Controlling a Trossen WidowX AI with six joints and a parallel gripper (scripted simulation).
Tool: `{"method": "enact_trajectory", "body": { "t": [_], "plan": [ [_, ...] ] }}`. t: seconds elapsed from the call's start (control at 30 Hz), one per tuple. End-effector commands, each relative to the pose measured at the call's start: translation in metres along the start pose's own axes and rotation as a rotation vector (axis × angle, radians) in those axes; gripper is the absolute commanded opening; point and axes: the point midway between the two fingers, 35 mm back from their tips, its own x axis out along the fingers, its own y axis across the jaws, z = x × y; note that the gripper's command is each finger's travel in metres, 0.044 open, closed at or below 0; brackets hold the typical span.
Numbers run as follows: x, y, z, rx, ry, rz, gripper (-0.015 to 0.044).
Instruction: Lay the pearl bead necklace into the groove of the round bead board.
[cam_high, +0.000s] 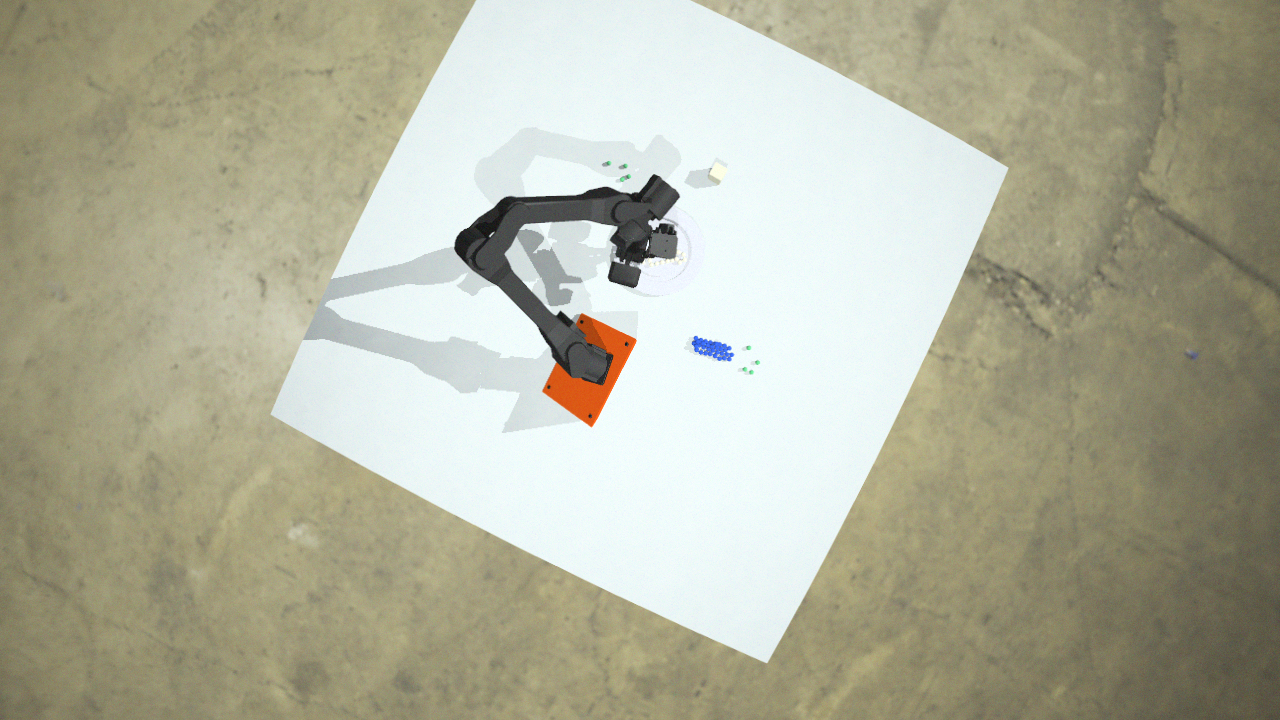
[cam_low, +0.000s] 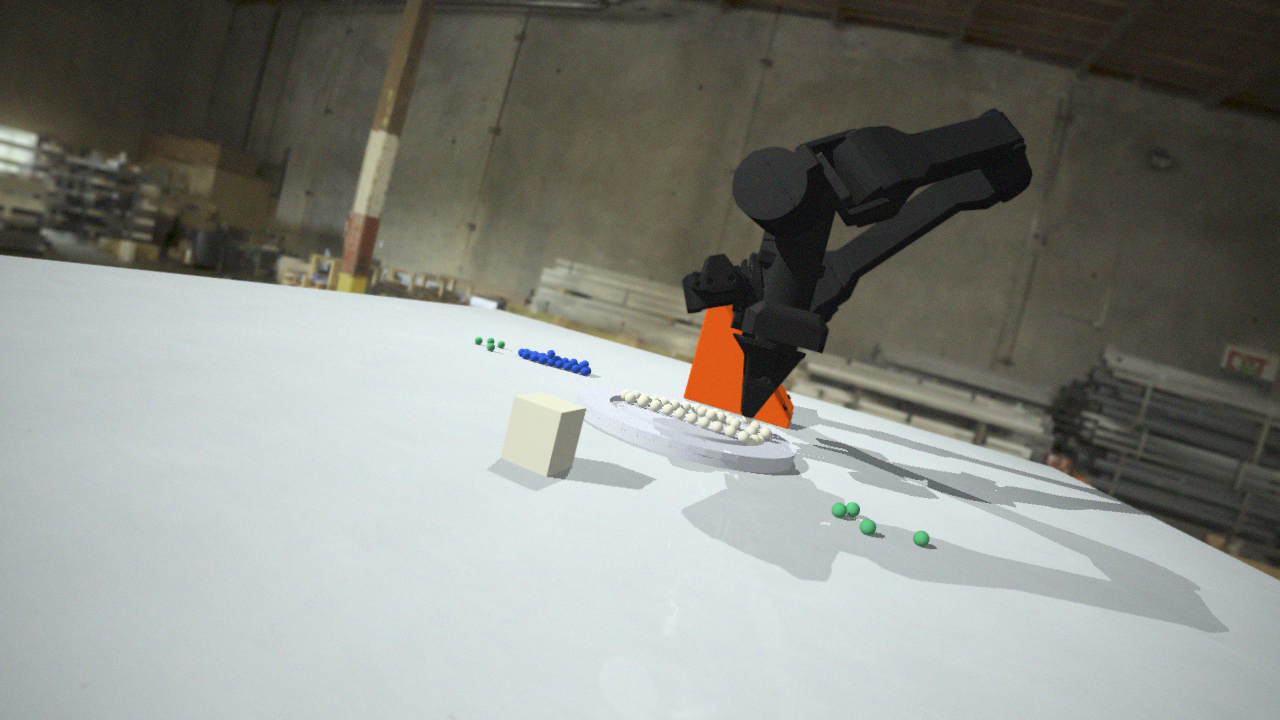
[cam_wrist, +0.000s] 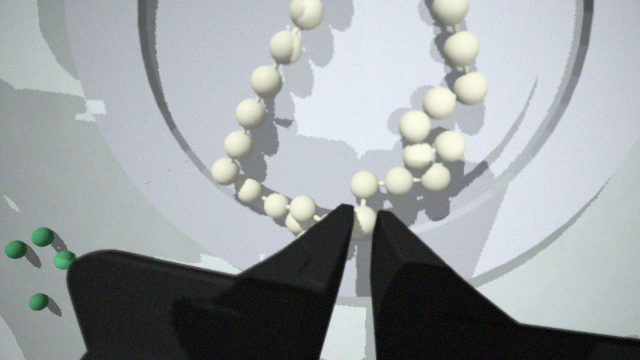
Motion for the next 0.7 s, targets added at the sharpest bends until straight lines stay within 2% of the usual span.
{"method": "enact_trajectory", "body": {
  "t": [0.0,0.67],
  "plan": [
    [-0.001,-0.007,-0.006,0.001,0.005,0.003,0.0],
    [0.013,-0.011,-0.009,0.001,0.006,0.003,0.0]
  ]
}}
